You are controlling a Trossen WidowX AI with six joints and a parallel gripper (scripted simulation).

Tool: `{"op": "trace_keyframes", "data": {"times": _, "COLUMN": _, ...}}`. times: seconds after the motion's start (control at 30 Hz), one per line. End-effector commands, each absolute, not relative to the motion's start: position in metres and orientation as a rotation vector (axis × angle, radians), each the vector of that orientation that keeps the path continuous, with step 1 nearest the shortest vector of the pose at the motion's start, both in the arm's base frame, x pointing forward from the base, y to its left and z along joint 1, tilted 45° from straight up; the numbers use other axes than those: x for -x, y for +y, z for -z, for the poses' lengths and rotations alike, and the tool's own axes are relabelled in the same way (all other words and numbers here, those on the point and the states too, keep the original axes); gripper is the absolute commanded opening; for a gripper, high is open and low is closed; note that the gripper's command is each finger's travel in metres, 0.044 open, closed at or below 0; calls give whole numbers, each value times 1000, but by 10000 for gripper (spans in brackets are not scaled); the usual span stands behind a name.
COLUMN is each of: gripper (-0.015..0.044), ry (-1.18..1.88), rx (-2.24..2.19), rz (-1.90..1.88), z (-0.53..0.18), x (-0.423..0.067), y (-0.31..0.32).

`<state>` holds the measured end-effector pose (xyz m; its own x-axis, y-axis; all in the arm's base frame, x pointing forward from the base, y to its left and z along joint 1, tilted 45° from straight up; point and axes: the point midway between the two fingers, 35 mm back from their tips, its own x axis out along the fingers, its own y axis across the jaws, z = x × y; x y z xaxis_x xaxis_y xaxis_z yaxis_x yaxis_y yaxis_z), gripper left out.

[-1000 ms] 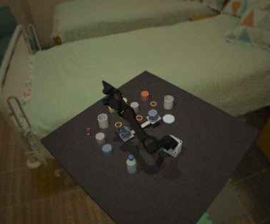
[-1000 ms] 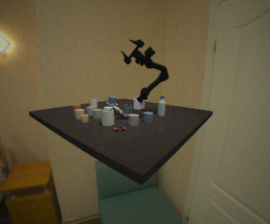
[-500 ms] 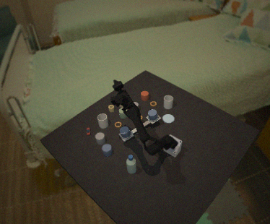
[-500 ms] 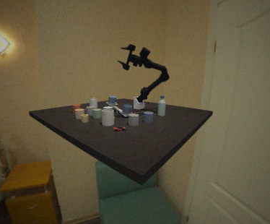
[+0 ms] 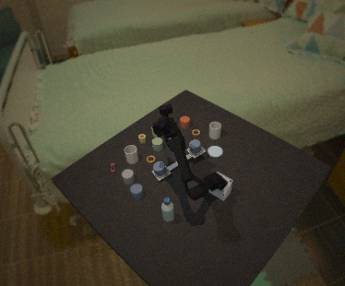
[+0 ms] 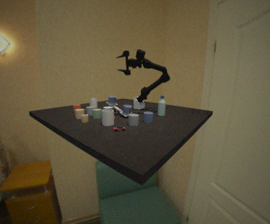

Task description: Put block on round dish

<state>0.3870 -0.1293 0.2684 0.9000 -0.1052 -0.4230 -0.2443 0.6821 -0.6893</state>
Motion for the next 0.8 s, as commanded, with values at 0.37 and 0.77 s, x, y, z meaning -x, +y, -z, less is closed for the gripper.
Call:
{"op": "trace_keyframes", "data": {"times": 0.37, "gripper": 440, "ry": 637, "rx": 424, "rz": -166, "z": -211, "x": -337, "y": -125}}
{"op": "trace_keyframes", "data": {"times": 0.77, "gripper": 440, "ry": 768, "rx": 60, "rz": -197, "z": -174, "x": -294, "y": -112}}
